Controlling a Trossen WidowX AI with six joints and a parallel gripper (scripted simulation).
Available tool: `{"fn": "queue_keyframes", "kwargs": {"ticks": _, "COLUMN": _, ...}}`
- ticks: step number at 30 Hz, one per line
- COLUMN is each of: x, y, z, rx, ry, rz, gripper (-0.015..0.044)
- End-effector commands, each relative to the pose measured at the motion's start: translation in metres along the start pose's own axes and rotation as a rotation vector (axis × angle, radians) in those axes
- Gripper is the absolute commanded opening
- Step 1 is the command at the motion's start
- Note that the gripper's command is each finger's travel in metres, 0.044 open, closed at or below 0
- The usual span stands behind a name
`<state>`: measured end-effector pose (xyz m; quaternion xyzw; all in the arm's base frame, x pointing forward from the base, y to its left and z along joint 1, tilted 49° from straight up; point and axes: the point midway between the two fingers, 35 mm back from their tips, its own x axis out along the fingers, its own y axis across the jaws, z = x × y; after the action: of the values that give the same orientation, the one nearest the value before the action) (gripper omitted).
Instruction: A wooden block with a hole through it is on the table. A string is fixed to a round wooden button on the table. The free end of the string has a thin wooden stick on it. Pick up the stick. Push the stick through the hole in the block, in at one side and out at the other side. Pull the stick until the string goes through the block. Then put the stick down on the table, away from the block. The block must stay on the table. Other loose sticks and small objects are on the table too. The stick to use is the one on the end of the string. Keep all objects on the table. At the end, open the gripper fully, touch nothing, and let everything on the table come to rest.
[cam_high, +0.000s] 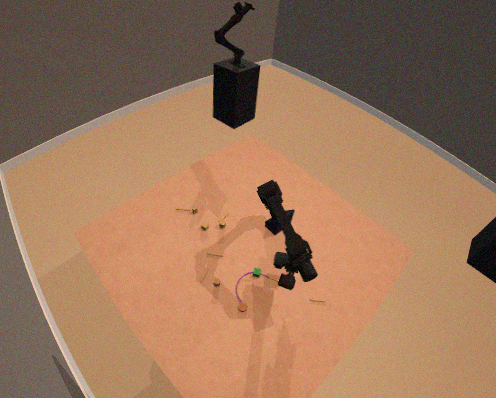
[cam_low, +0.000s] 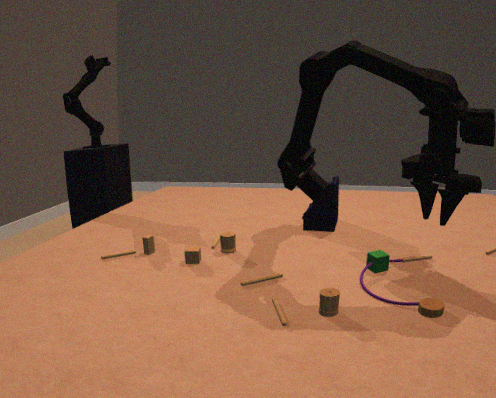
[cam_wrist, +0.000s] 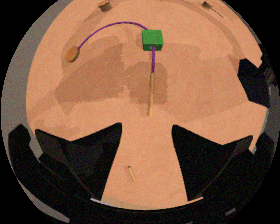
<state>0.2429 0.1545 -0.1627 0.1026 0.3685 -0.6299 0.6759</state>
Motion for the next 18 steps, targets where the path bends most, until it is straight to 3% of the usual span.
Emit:
{"fn": "queue_keyframes", "kwargs": {"ticks": 1, "x": 0.002, "y": 0.0, "z": -0.001, "rx": -0.002, "ry": -0.002, "rz": -0.001, "gripper": 0.0341}}
{"fn": "queue_keyframes", "kwargs": {"ticks": 5, "x": -0.018, "y": 0.0, "z": 0.001, "rx": -0.002, "ry": -0.002, "rz": -0.004, "gripper": 0.044}}
{"fn": "queue_keyframes", "kwargs": {"ticks": 18, "x": -0.025, "y": 0.001, "z": 0.002, "rx": -0.007, "ry": -0.004, "rz": -0.001, "gripper": 0.044}}
